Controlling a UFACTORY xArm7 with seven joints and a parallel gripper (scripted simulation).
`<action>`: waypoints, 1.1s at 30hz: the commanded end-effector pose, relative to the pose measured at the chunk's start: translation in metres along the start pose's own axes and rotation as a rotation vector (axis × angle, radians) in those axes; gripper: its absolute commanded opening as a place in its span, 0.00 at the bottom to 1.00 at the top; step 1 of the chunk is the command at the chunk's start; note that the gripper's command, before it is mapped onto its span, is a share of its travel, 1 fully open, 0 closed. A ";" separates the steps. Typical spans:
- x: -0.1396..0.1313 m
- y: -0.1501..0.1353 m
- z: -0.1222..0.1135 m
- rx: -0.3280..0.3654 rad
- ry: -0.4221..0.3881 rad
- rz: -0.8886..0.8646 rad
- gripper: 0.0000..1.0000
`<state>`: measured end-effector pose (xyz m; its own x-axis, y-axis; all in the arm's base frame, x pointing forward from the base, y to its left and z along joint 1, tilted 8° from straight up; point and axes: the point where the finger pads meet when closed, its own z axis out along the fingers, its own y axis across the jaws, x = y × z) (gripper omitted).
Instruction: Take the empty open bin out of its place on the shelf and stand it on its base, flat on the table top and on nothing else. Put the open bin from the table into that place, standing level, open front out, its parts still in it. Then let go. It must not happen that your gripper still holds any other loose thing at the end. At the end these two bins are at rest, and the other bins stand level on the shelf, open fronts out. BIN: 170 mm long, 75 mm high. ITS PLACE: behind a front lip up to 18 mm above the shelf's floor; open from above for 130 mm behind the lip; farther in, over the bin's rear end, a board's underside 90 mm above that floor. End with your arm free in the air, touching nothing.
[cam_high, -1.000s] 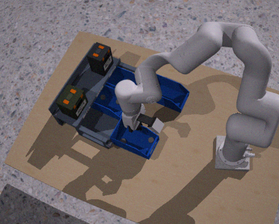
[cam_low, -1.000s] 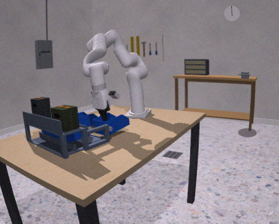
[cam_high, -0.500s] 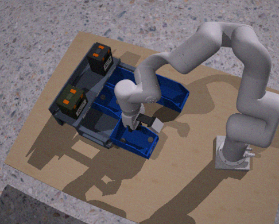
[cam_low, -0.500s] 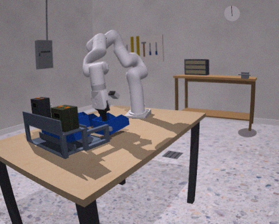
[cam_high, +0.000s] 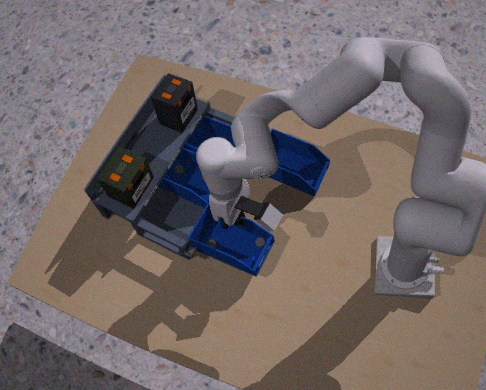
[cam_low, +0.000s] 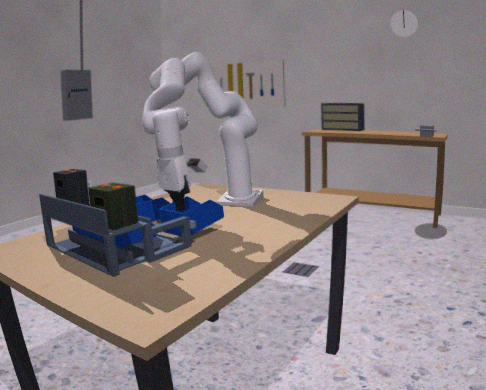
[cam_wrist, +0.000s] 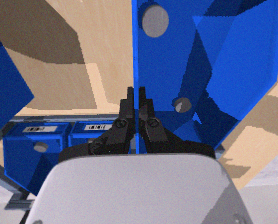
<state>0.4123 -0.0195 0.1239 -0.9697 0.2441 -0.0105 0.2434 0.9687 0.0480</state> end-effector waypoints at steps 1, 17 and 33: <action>-0.004 0.000 -0.001 -0.001 -0.003 0.000 0.00; -0.018 0.000 -0.003 -0.001 -0.003 0.000 0.00; -0.034 0.000 -0.005 0.000 -0.003 0.000 0.00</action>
<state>0.4393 -0.0266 0.1275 -0.9697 0.2442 -0.0108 0.2434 0.9687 0.0481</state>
